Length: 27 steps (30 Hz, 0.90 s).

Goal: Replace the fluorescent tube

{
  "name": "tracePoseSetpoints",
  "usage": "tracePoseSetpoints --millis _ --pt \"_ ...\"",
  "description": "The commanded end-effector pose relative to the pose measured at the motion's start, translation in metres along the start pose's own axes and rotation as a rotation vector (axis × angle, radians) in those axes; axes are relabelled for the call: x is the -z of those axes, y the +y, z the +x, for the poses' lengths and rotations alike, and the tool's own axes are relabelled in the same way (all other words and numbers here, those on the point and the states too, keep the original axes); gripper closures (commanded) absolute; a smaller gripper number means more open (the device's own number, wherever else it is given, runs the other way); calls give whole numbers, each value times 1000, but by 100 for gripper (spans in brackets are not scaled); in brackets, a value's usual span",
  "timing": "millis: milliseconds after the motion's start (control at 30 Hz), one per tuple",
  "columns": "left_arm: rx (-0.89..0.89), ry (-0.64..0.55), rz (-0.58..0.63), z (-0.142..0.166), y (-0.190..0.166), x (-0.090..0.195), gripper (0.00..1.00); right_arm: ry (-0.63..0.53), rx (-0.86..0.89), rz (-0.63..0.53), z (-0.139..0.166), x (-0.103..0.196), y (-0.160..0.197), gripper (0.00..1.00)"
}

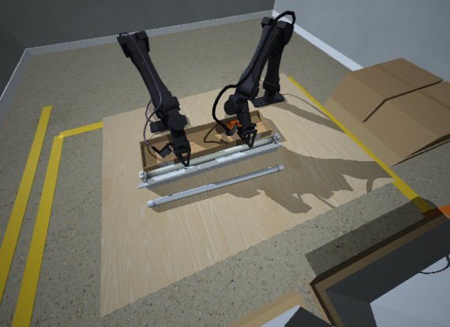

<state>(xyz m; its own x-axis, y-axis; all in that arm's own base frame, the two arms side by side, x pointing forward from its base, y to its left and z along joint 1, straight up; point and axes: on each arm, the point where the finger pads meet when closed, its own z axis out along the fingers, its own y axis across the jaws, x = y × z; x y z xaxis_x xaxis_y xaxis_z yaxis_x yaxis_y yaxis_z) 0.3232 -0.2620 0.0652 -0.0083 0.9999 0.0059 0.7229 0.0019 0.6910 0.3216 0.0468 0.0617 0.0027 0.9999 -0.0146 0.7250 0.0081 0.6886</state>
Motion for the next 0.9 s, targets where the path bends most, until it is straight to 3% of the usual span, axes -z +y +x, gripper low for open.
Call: tracePoseSetpoints --millis 0,133,200,233,533,600,867 --pt "17 -6 -17 -1 8 19 51 -19 11 55 -2 12 -16 51" --pt "31 -33 -37 -9 17 30 51 -3 -3 -22 2 26 14 51" --pt "31 -33 -37 -9 17 30 51 -3 -3 -22 2 26 14 51" --pt "24 -3 -20 -1 10 36 51 -20 6 42 -2 30 -8 51" --pt "33 -7 -26 -2 13 69 51 -18 1 23 -2 65 0 51" --pt "40 -23 -35 -6 17 61 51 -5 1 -5 2 58 8 51" --pt "37 -33 -38 -4 10 61 51 -34 12 53 -9 47 -14 51"
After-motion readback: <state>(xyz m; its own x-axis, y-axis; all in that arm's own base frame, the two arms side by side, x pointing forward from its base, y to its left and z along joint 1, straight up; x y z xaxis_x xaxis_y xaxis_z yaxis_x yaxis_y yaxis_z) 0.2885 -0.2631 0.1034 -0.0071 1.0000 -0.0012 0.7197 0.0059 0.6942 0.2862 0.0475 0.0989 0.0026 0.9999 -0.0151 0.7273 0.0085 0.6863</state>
